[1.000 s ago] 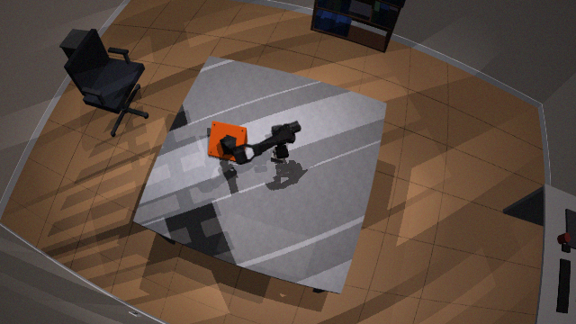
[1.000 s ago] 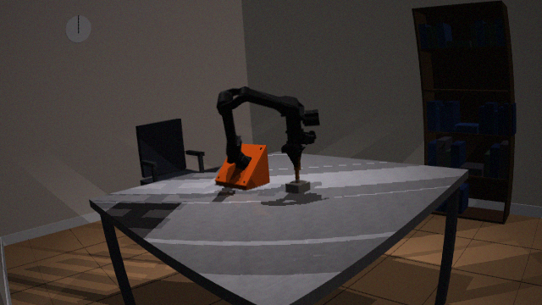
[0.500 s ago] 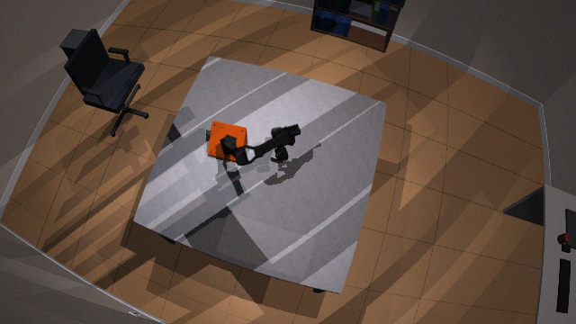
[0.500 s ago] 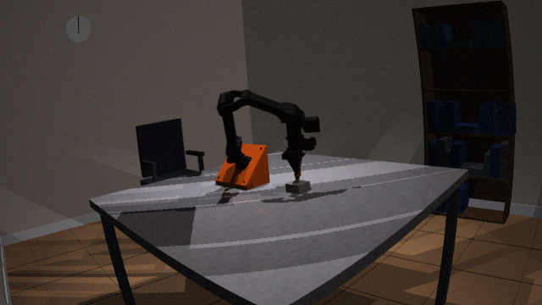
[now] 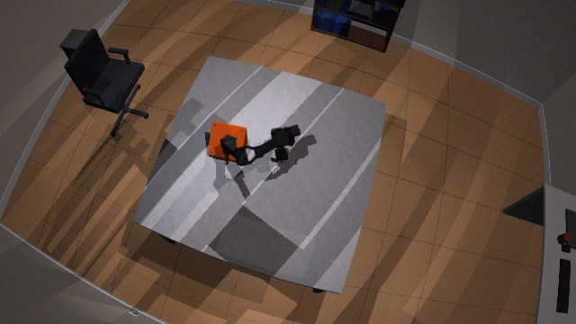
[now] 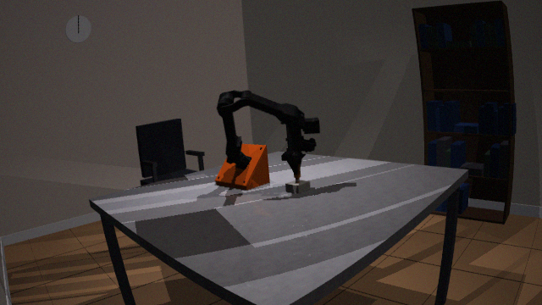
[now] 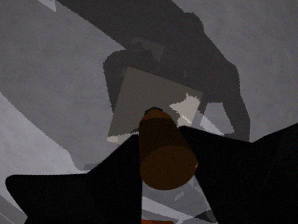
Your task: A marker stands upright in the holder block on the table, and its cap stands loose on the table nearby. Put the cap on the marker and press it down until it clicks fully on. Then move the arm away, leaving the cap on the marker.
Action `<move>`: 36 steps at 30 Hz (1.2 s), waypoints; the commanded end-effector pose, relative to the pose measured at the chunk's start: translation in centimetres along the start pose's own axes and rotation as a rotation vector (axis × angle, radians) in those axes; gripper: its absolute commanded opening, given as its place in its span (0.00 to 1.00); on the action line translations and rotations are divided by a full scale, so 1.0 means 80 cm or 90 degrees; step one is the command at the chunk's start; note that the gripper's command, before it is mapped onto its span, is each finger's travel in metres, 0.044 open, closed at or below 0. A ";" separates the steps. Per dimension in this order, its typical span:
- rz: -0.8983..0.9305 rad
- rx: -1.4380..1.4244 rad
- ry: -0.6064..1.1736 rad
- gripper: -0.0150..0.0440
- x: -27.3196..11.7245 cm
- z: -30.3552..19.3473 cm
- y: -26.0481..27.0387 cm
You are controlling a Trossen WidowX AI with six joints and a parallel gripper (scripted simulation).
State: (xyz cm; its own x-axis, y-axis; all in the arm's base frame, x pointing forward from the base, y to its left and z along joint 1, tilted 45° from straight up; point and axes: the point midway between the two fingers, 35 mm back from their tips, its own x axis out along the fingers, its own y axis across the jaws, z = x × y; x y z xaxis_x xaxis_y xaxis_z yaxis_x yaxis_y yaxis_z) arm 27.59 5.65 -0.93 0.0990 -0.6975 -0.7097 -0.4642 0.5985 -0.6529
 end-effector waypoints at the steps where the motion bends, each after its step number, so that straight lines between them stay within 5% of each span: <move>1: 0.000 0.000 0.000 0.43 0.000 0.000 0.000; 14: 0.000 0.000 0.000 1.00 0.000 0.000 0.000; 21: 0.002 -0.001 0.000 1.00 -0.091 0.001 0.001; 27: 0.002 -0.001 0.000 1.00 -0.094 0.000 0.001; 36: -0.001 0.305 0.000 0.60 -0.082 -0.001 0.004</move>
State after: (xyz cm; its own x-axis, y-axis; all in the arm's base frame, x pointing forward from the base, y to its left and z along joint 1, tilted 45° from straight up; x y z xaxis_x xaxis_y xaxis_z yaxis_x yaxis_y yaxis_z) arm 26.82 10.65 3.74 0.1036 -0.6951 -0.7114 -0.0845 0.7065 -0.7027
